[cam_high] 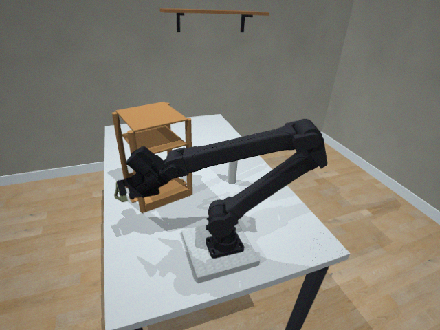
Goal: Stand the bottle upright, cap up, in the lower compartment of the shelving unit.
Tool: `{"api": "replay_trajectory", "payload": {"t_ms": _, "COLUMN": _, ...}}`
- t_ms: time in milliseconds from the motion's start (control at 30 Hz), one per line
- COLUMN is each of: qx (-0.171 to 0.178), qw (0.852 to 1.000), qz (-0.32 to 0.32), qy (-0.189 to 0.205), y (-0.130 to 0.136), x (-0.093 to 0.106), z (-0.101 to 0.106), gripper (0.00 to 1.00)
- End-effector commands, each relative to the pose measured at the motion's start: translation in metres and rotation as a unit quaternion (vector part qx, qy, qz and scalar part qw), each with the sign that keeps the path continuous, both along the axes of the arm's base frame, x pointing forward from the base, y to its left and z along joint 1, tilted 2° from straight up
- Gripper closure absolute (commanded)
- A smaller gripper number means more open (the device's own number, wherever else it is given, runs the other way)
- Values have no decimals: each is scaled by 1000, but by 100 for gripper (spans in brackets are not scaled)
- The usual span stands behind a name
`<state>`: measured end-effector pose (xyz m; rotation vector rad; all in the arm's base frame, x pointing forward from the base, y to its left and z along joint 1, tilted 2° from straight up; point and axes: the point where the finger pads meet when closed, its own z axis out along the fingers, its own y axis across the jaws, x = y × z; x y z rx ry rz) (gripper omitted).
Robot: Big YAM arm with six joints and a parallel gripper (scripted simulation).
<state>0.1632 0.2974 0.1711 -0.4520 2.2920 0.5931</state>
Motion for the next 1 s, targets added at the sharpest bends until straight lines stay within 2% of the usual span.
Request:
{"api": "replay_trajectory", "payload": {"t_ms": 0, "qx": 4, "qw": 1000, "qz": 0, "qy": -1, "y": 2, "x": 1, "z": 4, "gripper": 0}}
{"api": "replay_trajectory", "payload": {"t_ms": 533, "qx": 4, "qw": 1000, "qz": 0, "qy": -1, "y": 2, "x": 1, "z": 4, "gripper": 0}}
{"api": "replay_trajectory", "payload": {"t_ms": 567, "qx": 19, "qw": 1000, "qz": 0, "qy": -6, "y": 9, "x": 3, "z": 20, "gripper": 27}}
{"api": "replay_trajectory", "payload": {"t_ms": 967, "qx": 19, "qw": 1000, "qz": 0, "qy": -6, "y": 9, "x": 3, "z": 20, "gripper": 27}}
